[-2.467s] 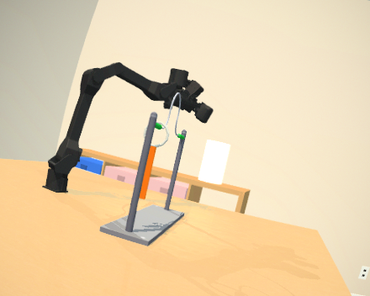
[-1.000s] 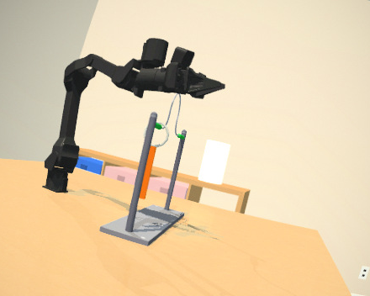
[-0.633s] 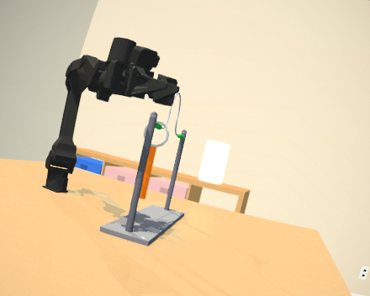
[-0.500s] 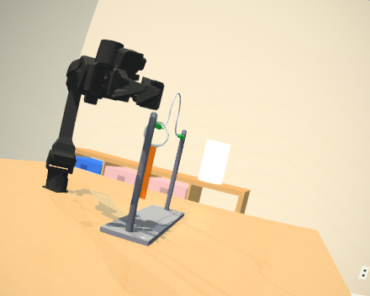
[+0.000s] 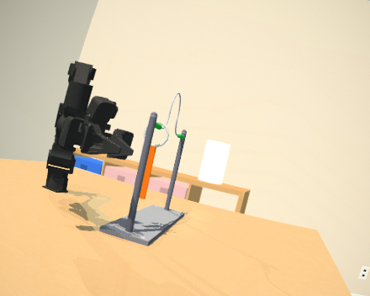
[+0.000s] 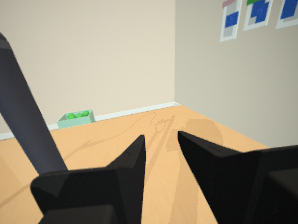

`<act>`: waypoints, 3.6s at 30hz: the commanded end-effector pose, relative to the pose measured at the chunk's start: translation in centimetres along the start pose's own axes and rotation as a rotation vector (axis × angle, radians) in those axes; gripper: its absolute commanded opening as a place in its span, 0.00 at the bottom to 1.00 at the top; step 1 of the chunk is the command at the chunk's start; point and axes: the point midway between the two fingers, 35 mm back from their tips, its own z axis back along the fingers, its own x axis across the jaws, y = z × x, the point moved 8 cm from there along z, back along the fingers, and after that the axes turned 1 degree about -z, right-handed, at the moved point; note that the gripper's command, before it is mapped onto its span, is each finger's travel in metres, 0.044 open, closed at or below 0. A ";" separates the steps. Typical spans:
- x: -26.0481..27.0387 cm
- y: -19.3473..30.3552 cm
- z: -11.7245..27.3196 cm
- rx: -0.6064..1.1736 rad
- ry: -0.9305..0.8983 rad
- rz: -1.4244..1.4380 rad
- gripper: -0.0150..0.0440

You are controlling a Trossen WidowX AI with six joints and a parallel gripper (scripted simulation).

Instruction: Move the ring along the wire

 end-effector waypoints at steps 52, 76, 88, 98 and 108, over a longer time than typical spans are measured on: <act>8.4 8.6 4.5 -0.002 -0.400 0.031 0.53; 9.8 8.5 1.1 -0.006 -0.400 0.031 0.53; 10.8 8.6 -0.6 -0.010 -0.400 0.029 0.53; 10.9 8.6 -0.8 -0.010 -0.400 0.029 0.53; 10.9 8.6 -0.8 -0.010 -0.400 0.029 0.53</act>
